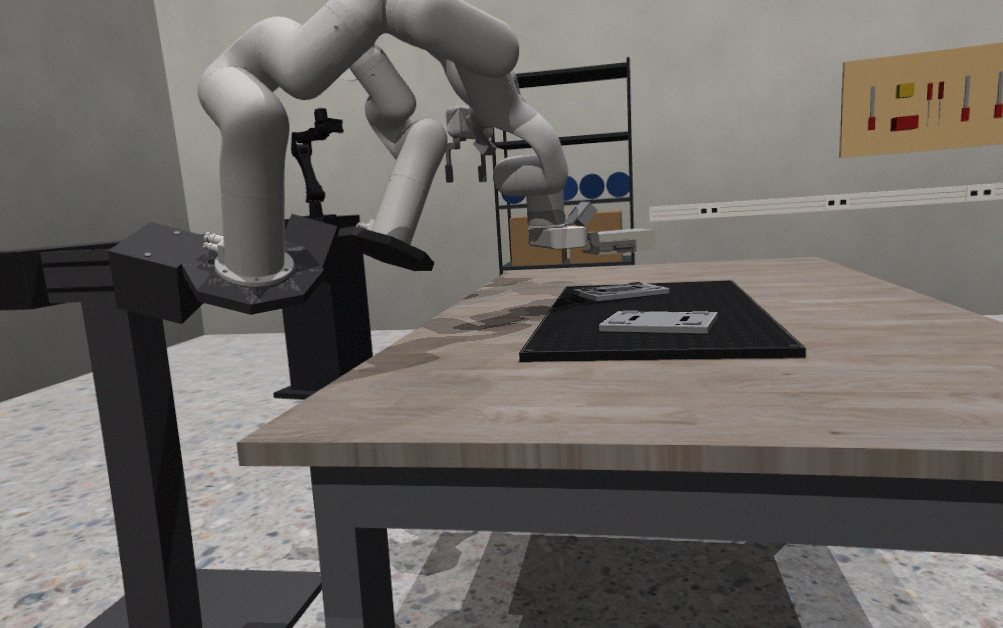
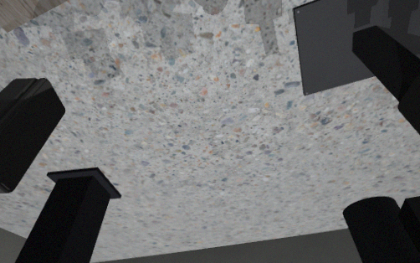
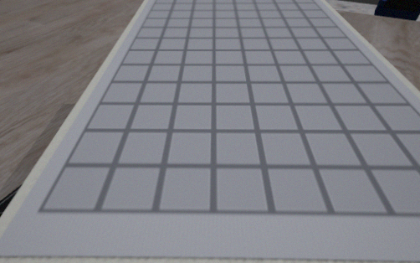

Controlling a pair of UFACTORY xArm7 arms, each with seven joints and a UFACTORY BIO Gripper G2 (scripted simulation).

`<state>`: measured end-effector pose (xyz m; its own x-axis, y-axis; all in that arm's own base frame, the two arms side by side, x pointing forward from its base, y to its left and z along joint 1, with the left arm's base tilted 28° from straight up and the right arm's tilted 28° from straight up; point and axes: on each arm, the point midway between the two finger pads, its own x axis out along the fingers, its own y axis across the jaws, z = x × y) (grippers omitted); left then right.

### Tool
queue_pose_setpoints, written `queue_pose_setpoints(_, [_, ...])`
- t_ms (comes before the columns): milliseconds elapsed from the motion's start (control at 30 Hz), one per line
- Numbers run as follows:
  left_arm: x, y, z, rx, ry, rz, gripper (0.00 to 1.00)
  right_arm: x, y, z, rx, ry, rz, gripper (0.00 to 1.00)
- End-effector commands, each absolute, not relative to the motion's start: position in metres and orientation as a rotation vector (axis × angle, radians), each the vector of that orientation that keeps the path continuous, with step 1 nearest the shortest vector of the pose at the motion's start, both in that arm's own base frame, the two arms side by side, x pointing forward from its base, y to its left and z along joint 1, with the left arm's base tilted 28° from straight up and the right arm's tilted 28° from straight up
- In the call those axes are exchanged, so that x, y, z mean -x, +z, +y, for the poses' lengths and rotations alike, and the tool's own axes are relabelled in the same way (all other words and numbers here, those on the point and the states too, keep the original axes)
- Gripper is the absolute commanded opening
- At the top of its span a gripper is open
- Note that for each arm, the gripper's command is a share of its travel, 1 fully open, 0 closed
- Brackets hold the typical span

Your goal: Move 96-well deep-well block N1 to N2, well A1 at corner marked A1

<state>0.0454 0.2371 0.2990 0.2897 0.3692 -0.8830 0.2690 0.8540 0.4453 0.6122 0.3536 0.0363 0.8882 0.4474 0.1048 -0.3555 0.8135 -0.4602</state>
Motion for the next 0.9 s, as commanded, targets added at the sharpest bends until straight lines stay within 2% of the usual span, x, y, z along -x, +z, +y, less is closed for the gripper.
queue_pose_setpoints(0, [-0.046, 0.300, 0.237, -0.586, 0.074, 1.295, 1.00, -0.612, 0.039, 0.356, 0.444, 0.433, -0.217, 0.00])
queue_pose_setpoints(300, [-0.046, 0.300, 0.237, -0.586, 0.074, 1.295, 1.00, -0.613, 0.044, 0.344, 0.427, 0.303, -0.245, 0.00])
queue_pose_setpoints(867, [-0.046, 0.300, 0.237, -0.586, 0.074, 1.295, 1.00, -0.618, 0.065, 0.298, 0.352, -0.187, -0.342, 0.00])
